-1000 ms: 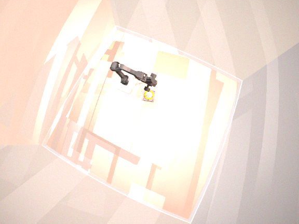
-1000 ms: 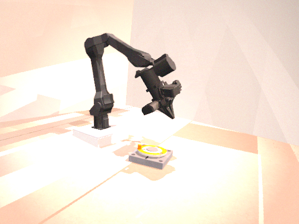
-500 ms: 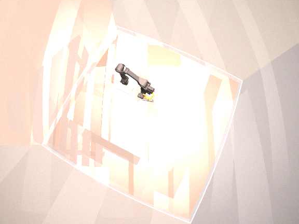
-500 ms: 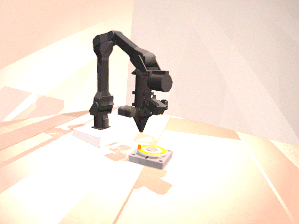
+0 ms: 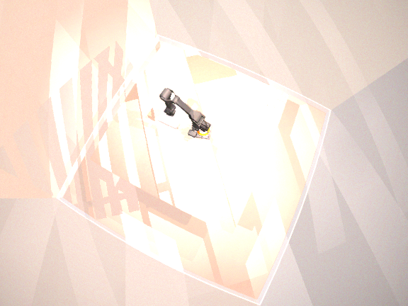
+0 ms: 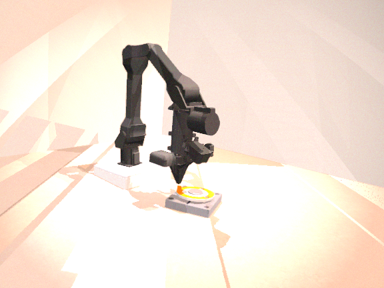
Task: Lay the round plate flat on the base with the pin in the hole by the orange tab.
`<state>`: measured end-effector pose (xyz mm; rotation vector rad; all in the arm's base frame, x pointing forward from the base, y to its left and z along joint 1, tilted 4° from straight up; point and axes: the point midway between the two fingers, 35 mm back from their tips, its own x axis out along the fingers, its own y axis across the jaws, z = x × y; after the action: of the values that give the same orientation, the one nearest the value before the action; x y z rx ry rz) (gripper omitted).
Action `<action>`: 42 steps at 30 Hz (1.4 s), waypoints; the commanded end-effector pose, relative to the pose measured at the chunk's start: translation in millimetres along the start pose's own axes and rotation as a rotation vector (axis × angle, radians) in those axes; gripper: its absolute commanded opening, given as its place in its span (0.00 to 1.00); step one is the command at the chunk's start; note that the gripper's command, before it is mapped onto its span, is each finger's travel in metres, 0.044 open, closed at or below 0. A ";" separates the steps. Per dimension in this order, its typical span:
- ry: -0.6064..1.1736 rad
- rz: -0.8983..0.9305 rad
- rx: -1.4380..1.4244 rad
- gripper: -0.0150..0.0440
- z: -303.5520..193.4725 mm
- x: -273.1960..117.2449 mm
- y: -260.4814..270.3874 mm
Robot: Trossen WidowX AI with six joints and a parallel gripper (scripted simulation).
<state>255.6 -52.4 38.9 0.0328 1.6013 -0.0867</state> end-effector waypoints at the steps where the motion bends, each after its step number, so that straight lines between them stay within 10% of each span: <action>1: 0.004 -0.004 -0.005 0.25 -1.6 8.8 -0.5; 42: 0.001 -0.007 -0.005 0.25 33.0 6.5 -30.4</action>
<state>280.4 -82.7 32.4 0.0301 1.6049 -0.0891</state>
